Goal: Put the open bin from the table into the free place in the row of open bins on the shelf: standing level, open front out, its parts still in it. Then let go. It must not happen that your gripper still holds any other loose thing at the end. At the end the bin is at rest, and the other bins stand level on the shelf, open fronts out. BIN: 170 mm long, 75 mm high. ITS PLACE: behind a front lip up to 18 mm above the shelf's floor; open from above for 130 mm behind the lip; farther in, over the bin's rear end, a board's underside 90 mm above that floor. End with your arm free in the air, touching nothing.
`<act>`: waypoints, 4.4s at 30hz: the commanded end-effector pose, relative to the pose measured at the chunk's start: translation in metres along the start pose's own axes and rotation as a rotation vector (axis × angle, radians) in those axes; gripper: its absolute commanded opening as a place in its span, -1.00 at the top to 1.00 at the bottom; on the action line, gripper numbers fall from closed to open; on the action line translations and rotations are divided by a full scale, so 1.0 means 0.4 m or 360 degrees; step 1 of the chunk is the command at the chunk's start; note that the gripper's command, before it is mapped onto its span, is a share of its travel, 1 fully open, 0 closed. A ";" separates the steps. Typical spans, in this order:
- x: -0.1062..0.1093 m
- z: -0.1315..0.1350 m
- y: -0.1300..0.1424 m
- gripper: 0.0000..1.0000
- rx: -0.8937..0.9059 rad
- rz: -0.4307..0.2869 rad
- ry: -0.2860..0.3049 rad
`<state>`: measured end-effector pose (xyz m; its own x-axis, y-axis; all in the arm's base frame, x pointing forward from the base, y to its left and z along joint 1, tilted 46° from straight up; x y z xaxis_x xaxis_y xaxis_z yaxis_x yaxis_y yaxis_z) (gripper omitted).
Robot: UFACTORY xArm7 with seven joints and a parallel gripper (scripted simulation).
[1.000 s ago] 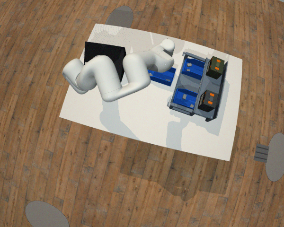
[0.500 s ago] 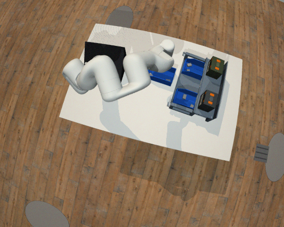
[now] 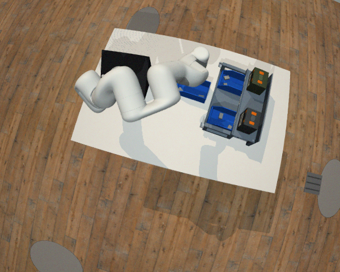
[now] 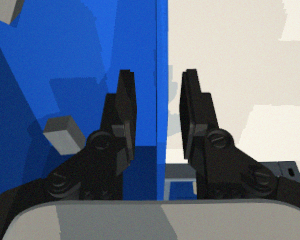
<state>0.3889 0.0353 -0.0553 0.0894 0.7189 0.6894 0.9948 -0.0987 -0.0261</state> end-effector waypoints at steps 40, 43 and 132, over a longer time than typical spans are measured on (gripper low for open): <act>0.005 0.003 0.002 0.44 0.0001 -0.0006 0.0005; 0.005 0.003 0.002 0.44 0.0001 -0.0006 0.0005; 0.257 -0.146 0.195 0.35 -0.0899 -0.0006 0.0011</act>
<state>0.4683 0.0611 0.0527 0.0879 0.7173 0.6912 0.8415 -0.4247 0.3338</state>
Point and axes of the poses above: the point where the finger pads meet when closed, its own x axis back along the fingers, its own z axis across the jaws, y = z × x, the point moved 7 cm from there along x, back along the fingers, and after that the axes turned 7 degrees about x, right-handed, at the moved point
